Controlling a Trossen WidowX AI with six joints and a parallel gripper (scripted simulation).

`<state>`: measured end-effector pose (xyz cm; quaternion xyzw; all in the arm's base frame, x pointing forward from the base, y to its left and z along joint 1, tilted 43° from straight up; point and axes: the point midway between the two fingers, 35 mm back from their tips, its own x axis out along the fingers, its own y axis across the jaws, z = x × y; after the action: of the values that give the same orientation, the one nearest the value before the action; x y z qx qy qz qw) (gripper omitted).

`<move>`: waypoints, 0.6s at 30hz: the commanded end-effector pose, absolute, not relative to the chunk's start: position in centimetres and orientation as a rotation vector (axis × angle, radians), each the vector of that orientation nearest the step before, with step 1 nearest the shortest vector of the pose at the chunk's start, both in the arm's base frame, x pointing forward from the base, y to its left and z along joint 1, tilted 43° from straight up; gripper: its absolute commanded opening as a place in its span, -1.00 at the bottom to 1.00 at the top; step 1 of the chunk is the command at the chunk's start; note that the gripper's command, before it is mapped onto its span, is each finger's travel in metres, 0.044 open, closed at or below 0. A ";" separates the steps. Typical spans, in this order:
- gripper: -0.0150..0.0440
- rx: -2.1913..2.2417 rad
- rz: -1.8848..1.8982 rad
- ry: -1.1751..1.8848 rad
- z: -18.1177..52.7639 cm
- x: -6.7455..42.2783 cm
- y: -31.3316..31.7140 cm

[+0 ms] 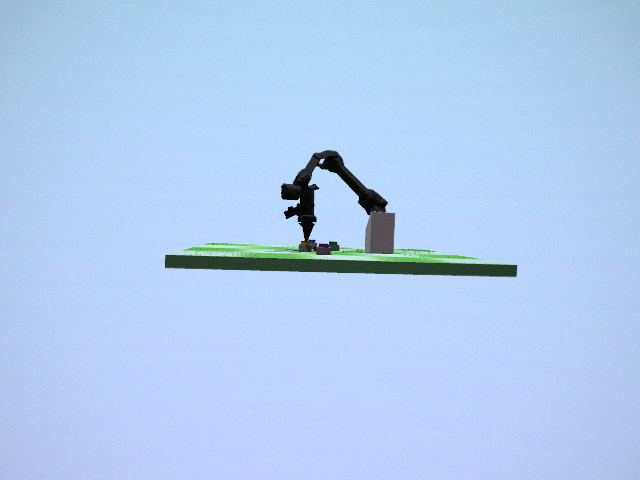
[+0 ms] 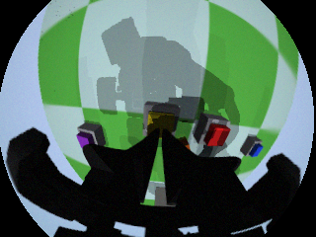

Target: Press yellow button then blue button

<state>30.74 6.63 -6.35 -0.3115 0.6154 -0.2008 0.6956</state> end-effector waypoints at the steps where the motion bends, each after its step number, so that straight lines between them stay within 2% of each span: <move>1: -0.42 -0.687 -0.440 1.361 -4.8 30.6 8.3; 4: -0.42 -0.687 -0.440 1.361 -4.6 30.6 8.5; 8: -0.42 -0.686 -0.438 1.362 -0.5 29.6 12.1; 12: -0.42 -0.686 -0.438 1.362 -0.3 29.5 12.3; 18: -0.42 -0.667 -0.411 1.375 5.5 31.5 6.6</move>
<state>30.52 9.69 2.40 -0.3099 0.6201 -0.1812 0.6976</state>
